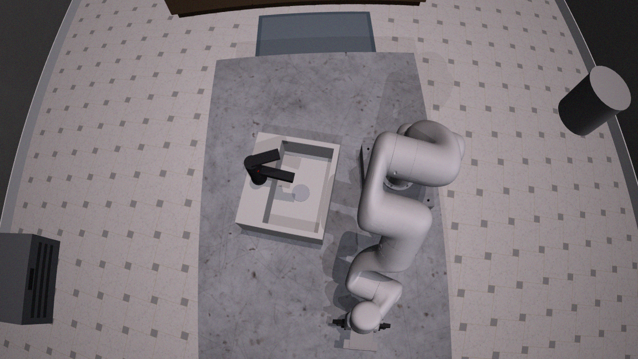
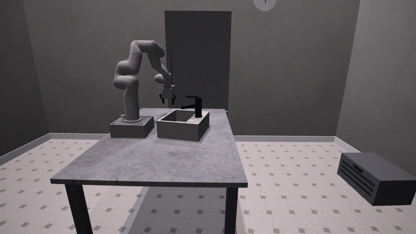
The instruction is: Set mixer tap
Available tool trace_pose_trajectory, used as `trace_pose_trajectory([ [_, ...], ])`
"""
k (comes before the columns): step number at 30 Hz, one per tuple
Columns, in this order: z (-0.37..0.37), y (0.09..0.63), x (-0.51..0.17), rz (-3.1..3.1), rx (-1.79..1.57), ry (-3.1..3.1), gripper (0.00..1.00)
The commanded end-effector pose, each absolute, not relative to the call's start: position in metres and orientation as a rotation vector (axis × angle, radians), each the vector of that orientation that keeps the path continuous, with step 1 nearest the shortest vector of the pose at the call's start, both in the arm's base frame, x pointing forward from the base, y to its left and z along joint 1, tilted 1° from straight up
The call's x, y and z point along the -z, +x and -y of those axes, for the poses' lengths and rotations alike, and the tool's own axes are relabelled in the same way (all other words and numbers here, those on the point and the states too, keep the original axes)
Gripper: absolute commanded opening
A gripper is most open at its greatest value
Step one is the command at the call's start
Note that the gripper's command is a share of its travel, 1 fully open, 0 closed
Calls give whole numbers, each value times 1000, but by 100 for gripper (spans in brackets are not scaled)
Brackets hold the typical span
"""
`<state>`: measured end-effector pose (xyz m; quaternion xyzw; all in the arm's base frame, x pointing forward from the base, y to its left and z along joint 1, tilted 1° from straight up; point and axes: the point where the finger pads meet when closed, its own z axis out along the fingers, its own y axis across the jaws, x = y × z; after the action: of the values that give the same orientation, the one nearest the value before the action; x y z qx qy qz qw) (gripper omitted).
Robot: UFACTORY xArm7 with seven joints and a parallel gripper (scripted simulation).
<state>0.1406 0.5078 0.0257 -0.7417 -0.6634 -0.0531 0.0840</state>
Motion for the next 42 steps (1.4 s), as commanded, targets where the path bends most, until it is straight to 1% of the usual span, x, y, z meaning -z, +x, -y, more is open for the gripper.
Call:
trace_pose_trajectory([
  [1,-507,147,-30,1968,166,-2223,100],
  [2,-503,160,-36,1948,168,-2249,100],
  [4,-482,205,-56,1858,175,-2357,100],
  [6,-467,217,-63,1682,177,-2535,100],
  [9,-447,255,-81,1682,177,-2535,100],
  [11,-428,274,-91,1559,173,-2640,100],
  [14,-405,305,-108,1559,173,-2640,100],
  [16,-405,305,-108,1559,173,-2640,100],
  [17,-385,329,-123,1559,173,-2640,100],
  [18,-368,335,-128,1414,163,-2745,100],
  [22,-338,363,-147,1414,163,-2745,100],
  [24,-335,365,-149,1414,163,-2745,100],
  [25,-300,382,-163,1253,147,-2843,100],
  [27,-283,392,-172,1253,147,-2843,100],
  [30,-280,394,-174,1253,147,-2843,100],
  [31,-235,408,-191,1084,127,-2927,100],
  [33,-235,408,-191,1084,127,-2927,100],
  [34,-222,413,-197,1084,127,-2927,100],
  [38,-222,413,-197,1084,127,-2927,100],
  [39,-166,422,-218,916,104,-2994,100],
  [42,-166,422,-218,916,104,-2994,100],
])
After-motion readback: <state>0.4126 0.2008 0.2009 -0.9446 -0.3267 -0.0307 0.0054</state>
